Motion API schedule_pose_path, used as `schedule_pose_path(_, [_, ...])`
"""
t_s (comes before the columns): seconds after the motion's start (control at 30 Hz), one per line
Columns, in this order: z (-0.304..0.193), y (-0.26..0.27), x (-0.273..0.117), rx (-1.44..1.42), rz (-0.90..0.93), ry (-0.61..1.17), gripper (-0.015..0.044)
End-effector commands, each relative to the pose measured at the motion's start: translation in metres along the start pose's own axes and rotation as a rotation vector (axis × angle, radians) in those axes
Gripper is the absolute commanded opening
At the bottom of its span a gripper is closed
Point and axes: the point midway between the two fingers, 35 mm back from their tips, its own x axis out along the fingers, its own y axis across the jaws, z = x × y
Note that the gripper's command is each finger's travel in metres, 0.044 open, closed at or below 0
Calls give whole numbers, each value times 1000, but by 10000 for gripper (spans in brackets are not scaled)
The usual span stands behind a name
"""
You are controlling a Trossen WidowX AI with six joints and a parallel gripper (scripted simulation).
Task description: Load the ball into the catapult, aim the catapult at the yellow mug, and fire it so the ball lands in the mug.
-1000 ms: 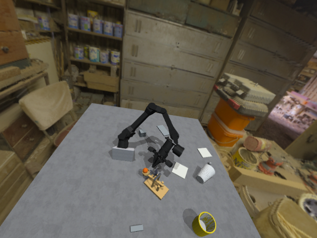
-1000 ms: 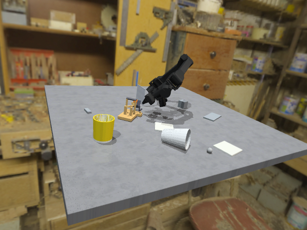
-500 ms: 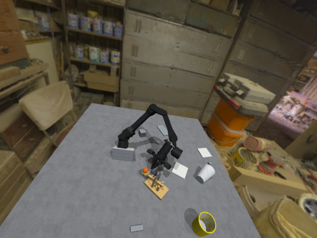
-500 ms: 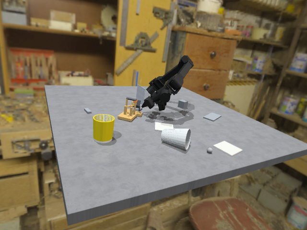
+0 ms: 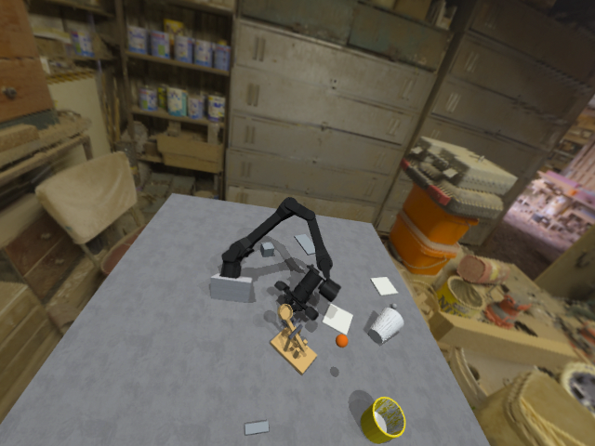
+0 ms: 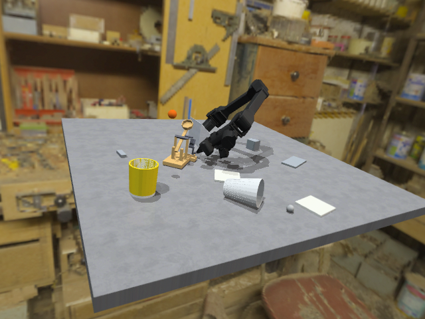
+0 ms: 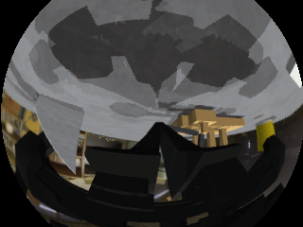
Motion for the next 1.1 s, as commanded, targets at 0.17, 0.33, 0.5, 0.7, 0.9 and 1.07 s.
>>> schedule_pose_path(0.17, [-42, -1, -117, 5, -37, -6, 0])
schedule_pose_path(0.33, [-38, -13, -110, 59, -69, -38, 79])
schedule_pose_path(0.5, [-41, -35, -108, 208, -107, -116, 210])
schedule_pose_path(0.7, [-47, -63, -108, 386, -146, -215, 368])
schedule_pose_path(0.9, [-56, -90, -108, 562, -177, -318, 440])
schedule_pose_path(1.07, [-66, -114, -109, 706, -197, -407, 440])
